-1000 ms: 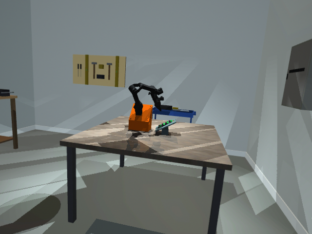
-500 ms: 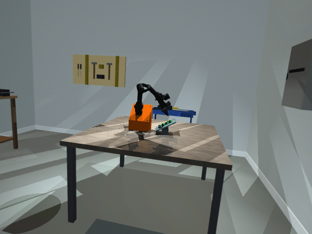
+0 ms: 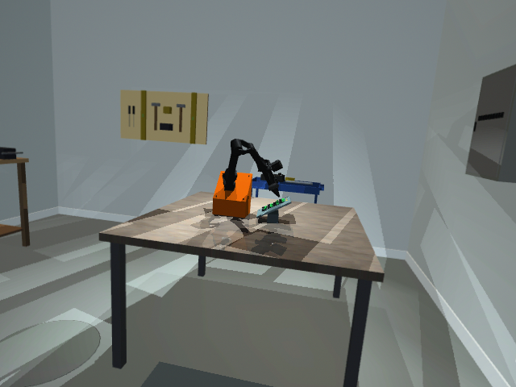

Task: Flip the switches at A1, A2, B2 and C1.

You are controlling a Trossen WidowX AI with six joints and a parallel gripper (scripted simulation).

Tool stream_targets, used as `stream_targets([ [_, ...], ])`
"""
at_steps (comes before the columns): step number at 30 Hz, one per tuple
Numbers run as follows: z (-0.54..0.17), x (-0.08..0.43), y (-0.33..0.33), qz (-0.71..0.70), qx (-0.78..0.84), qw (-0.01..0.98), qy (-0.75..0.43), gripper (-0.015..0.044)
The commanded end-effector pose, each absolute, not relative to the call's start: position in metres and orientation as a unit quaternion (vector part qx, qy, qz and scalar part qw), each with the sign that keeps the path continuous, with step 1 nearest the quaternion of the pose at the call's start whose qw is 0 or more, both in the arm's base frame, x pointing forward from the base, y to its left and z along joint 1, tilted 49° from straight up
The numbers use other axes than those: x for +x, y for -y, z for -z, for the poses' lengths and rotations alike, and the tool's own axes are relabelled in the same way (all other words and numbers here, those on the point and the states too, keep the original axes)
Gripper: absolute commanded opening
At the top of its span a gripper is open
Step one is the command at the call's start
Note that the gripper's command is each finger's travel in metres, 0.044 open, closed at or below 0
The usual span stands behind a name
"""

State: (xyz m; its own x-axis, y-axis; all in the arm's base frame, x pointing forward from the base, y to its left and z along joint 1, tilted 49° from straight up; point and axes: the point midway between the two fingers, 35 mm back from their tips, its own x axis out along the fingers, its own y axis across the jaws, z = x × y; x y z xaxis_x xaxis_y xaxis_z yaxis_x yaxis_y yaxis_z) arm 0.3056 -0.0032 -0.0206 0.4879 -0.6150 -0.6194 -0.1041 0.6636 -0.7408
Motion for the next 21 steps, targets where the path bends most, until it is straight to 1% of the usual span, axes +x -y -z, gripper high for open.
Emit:
stream_targets([
  [1, 0.0247, 0.3061, 0.0066, 0.163, -0.377, 0.775, -0.481, 0.0],
  [21, 0.0303, 0.3103, 0.0123, 0.163, -0.377, 0.775, -0.481, 0.0],
])
